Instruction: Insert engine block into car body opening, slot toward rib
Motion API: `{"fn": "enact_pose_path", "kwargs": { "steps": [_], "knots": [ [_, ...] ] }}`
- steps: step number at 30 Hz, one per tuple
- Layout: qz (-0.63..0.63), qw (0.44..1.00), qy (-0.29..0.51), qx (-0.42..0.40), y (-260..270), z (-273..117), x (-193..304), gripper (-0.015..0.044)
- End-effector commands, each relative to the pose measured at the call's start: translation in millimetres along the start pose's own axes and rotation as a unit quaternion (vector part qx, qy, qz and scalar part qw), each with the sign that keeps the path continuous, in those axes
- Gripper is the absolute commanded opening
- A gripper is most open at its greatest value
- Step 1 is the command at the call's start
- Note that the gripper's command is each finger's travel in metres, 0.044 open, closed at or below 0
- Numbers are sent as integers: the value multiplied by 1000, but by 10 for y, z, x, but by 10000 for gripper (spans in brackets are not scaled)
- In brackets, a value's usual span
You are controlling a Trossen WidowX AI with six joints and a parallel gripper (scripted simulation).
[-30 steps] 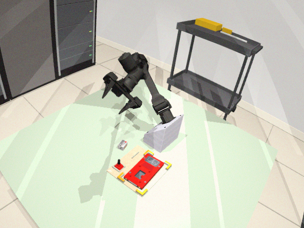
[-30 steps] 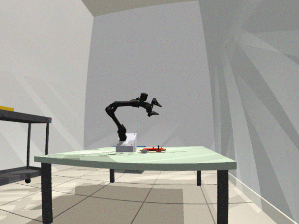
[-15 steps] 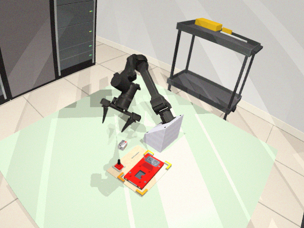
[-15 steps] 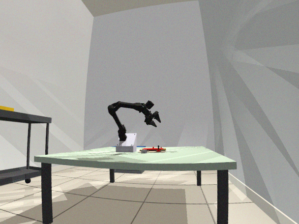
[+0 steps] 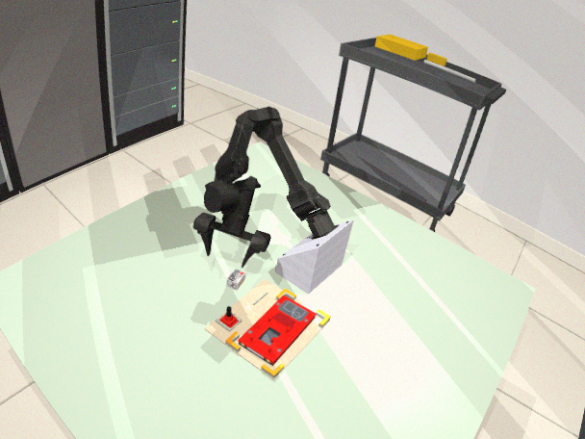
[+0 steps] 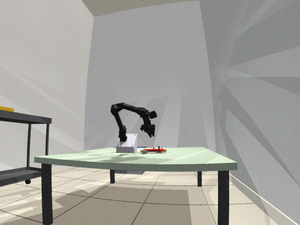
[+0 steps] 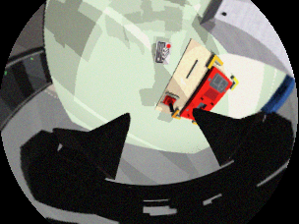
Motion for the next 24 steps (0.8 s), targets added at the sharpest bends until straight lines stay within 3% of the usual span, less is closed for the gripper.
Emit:
{"fn": "enact_pose_path", "kwargs": {
  "steps": [1,7,15,20,24],
  "knots": [
    [37,996,-70,27,-90,182,-281,440],
    [84,985,-144,52,-170,298,-623,440],
    [85,984,-147,53,-212,284,-674,440],
    [85,984,-147,52,-252,599,-768,440],
    [85,984,-147,52,-255,616,-775,440]
  ]
}}
Point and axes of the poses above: the point midway between the two fingers, 35 mm back from their tips, its own z axis out along the fingers, its own y axis across the jaws, x = y × z, the point moved 1 cm from there along -z, back along the fingers, and after that the axes turned 7 degrees about -z, right-handed, at the moved point
